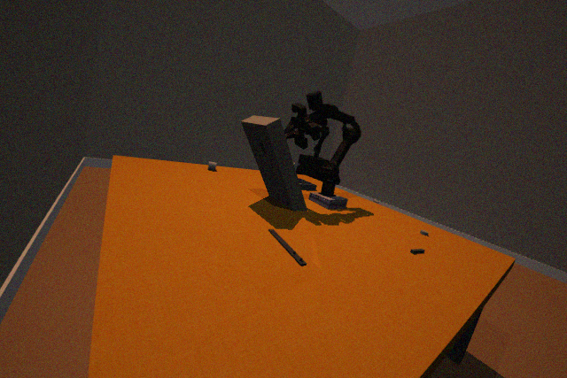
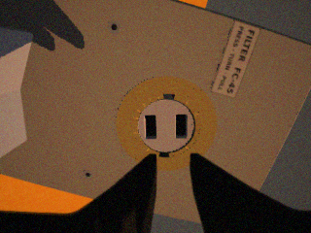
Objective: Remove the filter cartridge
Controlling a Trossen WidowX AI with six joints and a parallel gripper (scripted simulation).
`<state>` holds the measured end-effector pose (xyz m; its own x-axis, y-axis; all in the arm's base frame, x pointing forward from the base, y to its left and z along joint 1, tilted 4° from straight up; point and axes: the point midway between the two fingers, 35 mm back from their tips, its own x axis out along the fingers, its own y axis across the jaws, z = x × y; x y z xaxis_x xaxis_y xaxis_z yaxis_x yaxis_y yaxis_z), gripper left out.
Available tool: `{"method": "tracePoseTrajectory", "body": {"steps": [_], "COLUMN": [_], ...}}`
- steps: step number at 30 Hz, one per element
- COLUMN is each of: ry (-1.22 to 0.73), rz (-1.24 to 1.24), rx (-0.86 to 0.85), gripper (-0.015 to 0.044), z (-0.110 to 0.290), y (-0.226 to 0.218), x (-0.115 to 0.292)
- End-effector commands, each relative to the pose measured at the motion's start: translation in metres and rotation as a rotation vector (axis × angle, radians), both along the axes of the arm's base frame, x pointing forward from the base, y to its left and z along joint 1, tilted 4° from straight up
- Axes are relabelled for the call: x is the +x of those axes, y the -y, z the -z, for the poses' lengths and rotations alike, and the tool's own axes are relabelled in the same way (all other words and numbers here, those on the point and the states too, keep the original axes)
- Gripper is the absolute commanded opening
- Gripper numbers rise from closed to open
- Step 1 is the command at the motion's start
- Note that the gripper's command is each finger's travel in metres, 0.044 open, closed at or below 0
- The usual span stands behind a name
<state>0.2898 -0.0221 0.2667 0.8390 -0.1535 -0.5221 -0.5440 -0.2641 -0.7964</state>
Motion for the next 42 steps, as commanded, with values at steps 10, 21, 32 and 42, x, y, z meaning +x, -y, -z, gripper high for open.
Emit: {"method": "tracePoseTrajectory", "body": {"steps": [10,21,32,42], "ry": [-0.004,-0.002,-0.002,-0.002], "rz": [-0.007,-0.007,-0.007,-0.007], "rx": [-0.003,-0.003,-0.003,-0.003], "gripper": [0.0090,0.0090,0.0090,0.0090], "z": [0.012,0.022,0.026,0.025], "y": [0.002,0.005,0.006,0.006], "x": [0.018,0.032,0.036,0.036]}}
